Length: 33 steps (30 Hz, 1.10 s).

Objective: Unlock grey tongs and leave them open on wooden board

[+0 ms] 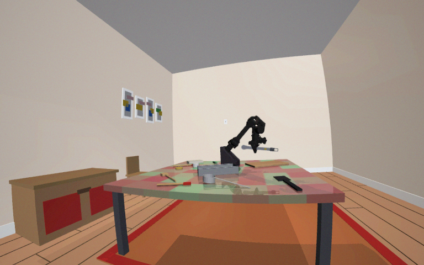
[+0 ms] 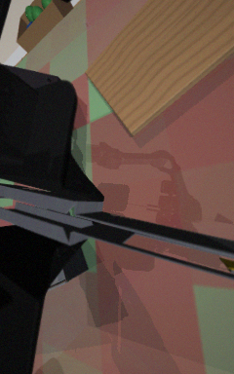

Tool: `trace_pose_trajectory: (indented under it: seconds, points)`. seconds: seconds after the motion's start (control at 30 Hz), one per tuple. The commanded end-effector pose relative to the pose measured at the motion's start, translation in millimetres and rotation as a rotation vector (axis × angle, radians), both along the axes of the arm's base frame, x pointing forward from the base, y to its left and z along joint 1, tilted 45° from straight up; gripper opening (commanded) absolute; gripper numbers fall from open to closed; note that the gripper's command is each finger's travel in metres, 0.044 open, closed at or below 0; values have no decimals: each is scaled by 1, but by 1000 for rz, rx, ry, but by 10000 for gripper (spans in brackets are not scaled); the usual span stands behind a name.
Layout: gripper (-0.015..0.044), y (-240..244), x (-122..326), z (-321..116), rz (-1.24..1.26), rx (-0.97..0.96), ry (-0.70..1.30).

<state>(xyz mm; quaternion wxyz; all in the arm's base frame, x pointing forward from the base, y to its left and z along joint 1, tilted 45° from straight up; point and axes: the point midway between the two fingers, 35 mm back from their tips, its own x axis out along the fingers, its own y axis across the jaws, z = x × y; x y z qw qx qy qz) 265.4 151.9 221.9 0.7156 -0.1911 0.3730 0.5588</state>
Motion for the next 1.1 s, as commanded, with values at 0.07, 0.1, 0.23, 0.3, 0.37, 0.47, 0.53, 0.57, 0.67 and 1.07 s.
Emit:
trace_pose_trajectory:
  seconds: [0.07, 0.1, 0.23, 0.3, 0.37, 0.47, 0.53, 0.57, 0.67, 1.07]
  points:
    - [-150, 16, -13, 2, 37, -40, -15]
    - [-150, 19, -16, 3, 42, -45, -17]
    - [-150, 30, -27, 3, 75, -72, -34]
    - [-150, 36, -33, 4, 91, -84, -41]
    - [-150, 42, -38, 5, 106, -97, -49]
    - [-150, 49, -47, 6, 128, -116, -62]
    - [-150, 54, -53, 7, 142, -127, -71]
    - [-150, 57, -56, 7, 149, -132, -76]
    - [-150, 64, -65, 9, 169, -147, -93]
    - [-150, 86, -102, 16, 240, -190, -163]
